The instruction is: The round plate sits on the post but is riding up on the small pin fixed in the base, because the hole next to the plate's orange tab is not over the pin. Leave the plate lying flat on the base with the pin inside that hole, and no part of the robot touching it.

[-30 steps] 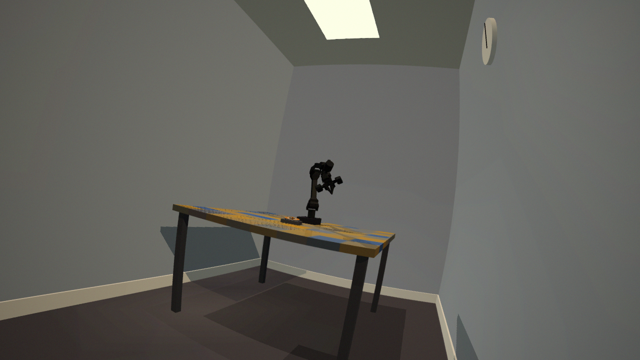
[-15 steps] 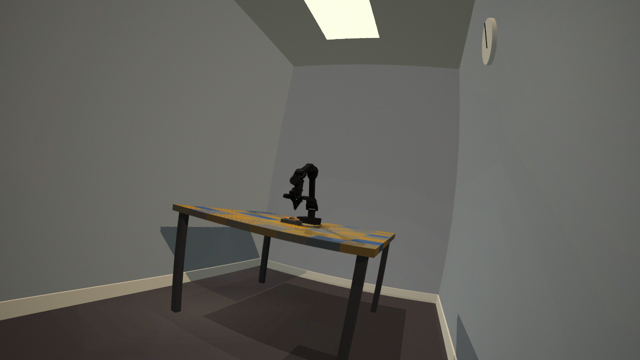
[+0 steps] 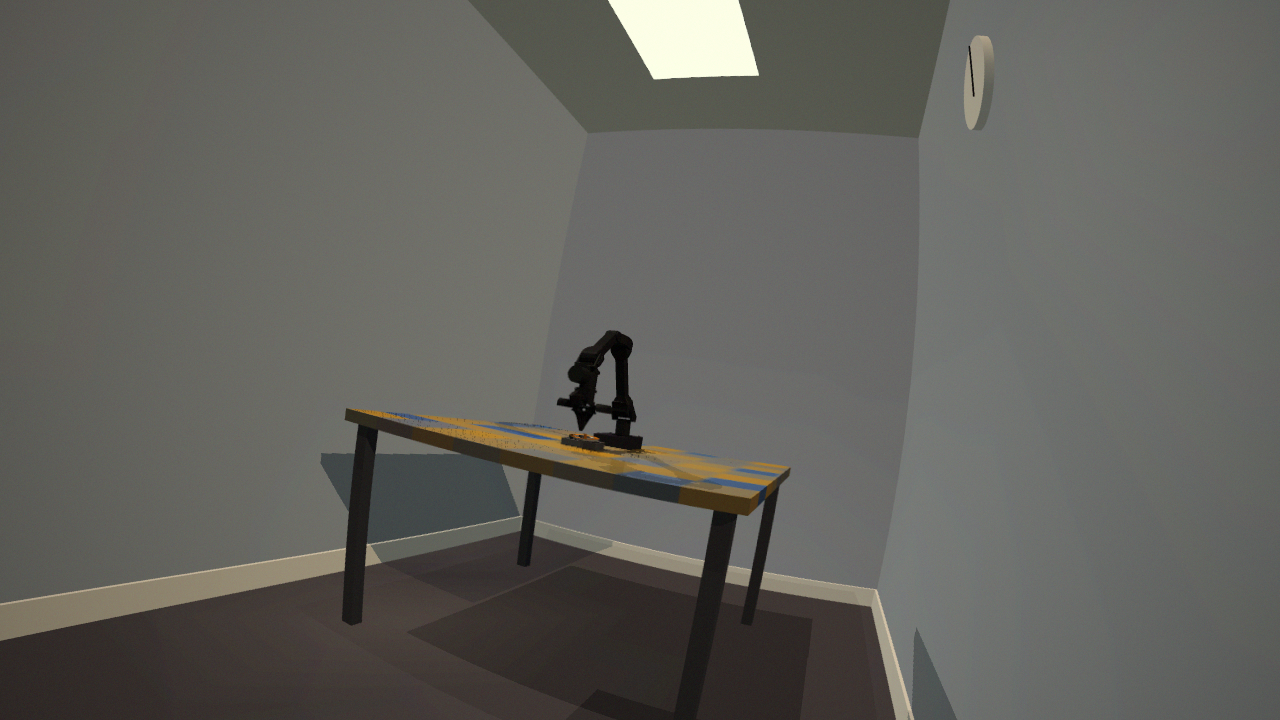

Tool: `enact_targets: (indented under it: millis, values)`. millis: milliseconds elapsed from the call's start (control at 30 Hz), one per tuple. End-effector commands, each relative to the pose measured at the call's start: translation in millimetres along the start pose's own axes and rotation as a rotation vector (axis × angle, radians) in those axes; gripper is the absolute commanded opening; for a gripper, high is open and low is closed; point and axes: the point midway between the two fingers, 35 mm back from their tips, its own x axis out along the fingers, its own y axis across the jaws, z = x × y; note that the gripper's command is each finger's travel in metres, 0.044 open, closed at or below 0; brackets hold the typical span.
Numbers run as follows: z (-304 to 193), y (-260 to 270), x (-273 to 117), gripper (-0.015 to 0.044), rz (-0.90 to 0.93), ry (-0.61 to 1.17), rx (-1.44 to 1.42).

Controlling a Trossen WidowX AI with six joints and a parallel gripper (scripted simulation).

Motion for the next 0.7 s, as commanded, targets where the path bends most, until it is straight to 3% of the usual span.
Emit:
enact_targets:
  millis: [0, 667]
  values:
    - [-3.0, -1.4, 15.9, 0.0000, -0.003, 0.014, -0.004]
    - [-12.8, 21.6, 17.1, 0.0000, -0.001, 0.015, -0.004]
